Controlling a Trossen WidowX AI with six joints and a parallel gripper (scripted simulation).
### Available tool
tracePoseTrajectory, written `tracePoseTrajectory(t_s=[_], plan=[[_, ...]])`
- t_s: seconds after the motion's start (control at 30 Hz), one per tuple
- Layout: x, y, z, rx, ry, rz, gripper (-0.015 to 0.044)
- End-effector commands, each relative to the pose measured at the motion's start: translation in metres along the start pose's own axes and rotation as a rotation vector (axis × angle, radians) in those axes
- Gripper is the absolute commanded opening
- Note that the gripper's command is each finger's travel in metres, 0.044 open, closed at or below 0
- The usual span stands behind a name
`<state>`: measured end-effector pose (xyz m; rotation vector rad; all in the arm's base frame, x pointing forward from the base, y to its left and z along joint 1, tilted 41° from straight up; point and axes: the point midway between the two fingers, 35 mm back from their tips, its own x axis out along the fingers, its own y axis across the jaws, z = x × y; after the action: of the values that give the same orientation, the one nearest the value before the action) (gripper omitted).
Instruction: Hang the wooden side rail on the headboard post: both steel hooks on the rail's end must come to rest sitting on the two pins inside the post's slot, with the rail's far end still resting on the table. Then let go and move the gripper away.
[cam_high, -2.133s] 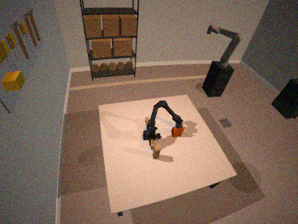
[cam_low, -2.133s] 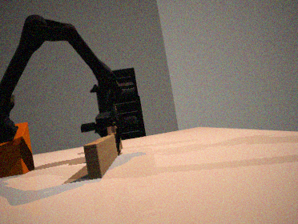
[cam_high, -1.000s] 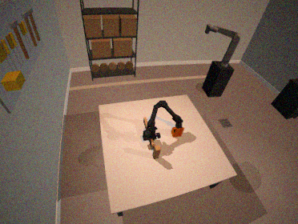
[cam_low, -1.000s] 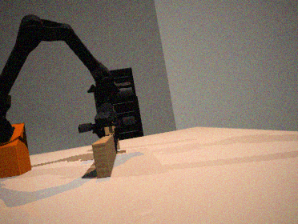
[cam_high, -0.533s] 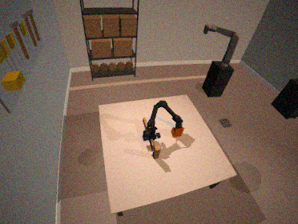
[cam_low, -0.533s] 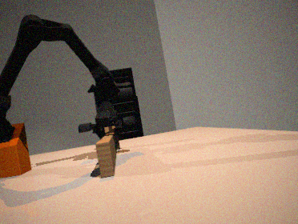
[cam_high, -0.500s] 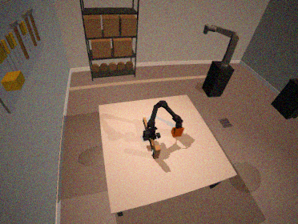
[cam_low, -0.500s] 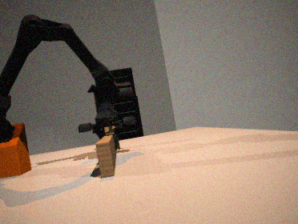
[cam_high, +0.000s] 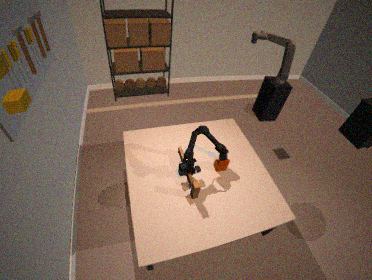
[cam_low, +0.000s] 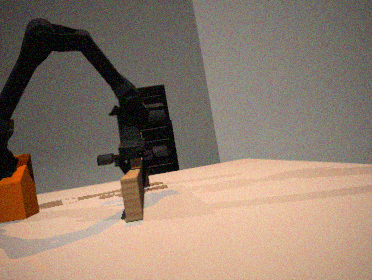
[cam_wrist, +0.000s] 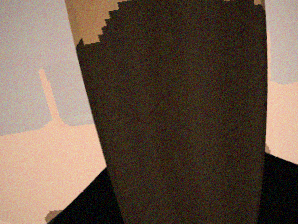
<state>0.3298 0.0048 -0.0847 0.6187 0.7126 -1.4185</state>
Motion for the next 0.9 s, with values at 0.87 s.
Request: tracePoseTrajectory(t_s=[0.87], plan=[[-0.0085, 0.0014, -0.0009, -0.011, -0.002, 0.009, 0.0]])
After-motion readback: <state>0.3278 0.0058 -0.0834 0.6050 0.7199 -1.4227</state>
